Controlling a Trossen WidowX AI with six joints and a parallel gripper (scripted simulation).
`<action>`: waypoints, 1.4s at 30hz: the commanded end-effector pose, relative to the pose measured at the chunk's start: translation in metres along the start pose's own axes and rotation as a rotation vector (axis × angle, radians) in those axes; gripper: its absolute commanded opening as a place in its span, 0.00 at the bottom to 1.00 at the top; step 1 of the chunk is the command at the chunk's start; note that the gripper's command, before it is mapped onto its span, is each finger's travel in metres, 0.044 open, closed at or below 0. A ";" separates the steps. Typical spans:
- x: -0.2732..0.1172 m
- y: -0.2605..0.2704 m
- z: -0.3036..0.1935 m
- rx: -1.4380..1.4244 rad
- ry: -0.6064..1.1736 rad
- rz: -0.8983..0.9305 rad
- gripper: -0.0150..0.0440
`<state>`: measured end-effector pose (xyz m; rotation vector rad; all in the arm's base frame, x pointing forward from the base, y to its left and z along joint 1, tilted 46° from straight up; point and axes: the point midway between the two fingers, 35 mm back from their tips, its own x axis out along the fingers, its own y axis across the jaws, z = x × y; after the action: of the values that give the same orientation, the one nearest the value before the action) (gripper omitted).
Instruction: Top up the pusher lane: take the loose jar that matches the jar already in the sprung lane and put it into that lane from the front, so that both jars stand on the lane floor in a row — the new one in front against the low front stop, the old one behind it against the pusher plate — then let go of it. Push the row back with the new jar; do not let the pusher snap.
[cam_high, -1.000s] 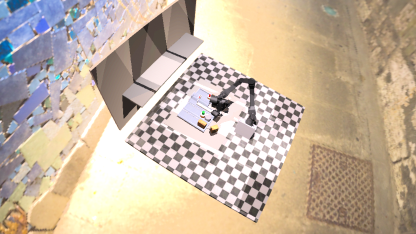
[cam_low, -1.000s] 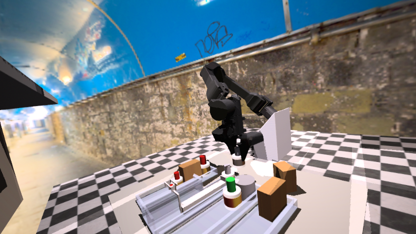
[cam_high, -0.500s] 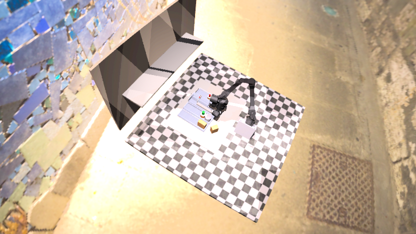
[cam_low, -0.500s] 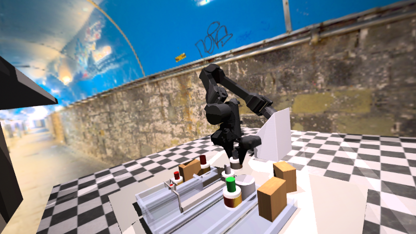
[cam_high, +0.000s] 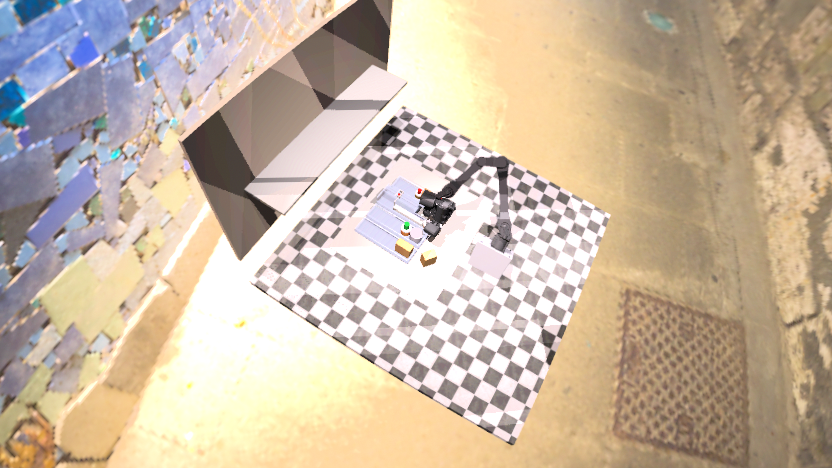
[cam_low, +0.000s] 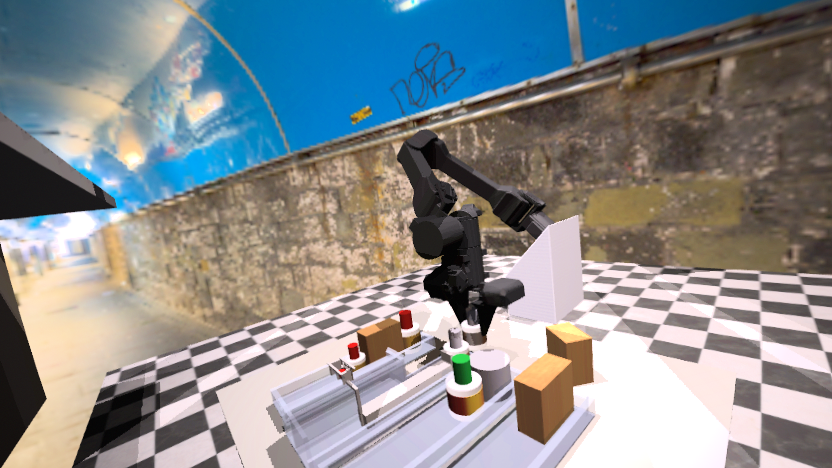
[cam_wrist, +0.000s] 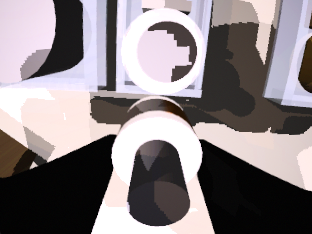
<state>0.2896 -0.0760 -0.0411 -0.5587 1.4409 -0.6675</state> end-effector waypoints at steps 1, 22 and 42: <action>0.001 0.000 0.002 -0.005 -0.001 -0.005 0.25; 0.001 0.000 0.010 -0.005 -0.001 -0.005 0.25; 0.002 0.000 0.018 -0.005 -0.002 -0.005 0.25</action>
<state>0.2987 -0.0779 -0.0433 -0.5685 1.4610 -0.6650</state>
